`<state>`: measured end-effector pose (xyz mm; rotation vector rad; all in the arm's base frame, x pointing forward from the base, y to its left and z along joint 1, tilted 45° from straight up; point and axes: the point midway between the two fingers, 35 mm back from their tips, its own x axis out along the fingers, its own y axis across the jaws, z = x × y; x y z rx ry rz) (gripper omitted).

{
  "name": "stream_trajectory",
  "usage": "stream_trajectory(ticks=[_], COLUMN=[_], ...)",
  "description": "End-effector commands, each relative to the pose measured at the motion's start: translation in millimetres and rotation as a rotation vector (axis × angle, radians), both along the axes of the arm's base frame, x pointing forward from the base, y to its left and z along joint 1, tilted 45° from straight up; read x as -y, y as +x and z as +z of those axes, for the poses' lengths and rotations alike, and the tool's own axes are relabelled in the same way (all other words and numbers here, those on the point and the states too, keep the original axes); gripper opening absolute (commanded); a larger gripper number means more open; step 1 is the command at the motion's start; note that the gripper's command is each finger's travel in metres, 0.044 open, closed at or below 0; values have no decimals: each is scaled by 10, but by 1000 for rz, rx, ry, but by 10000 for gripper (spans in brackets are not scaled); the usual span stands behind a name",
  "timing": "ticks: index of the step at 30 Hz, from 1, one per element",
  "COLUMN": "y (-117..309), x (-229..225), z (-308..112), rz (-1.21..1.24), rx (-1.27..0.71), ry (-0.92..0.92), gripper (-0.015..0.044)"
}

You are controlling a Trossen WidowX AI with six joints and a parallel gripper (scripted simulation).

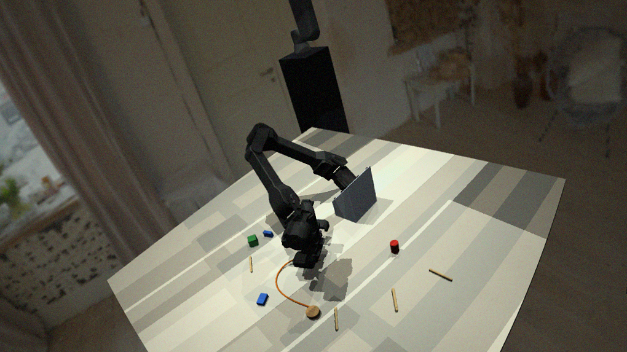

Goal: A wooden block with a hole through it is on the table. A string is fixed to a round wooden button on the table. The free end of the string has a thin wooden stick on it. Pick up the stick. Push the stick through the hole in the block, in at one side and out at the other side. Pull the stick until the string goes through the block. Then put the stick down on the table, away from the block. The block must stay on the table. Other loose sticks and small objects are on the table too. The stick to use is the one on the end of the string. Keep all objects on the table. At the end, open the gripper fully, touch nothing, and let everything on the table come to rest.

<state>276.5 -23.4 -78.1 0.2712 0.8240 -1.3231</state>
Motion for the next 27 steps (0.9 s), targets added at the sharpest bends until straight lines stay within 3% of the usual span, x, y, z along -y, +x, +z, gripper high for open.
stream_trajectory(ticks=[1, 27], y=[-45, -140], x=[-31, -245], z=[-50, -232], rz=[2, 33], rx=[-5, -27], ry=[2, 9], gripper=[0, 0])
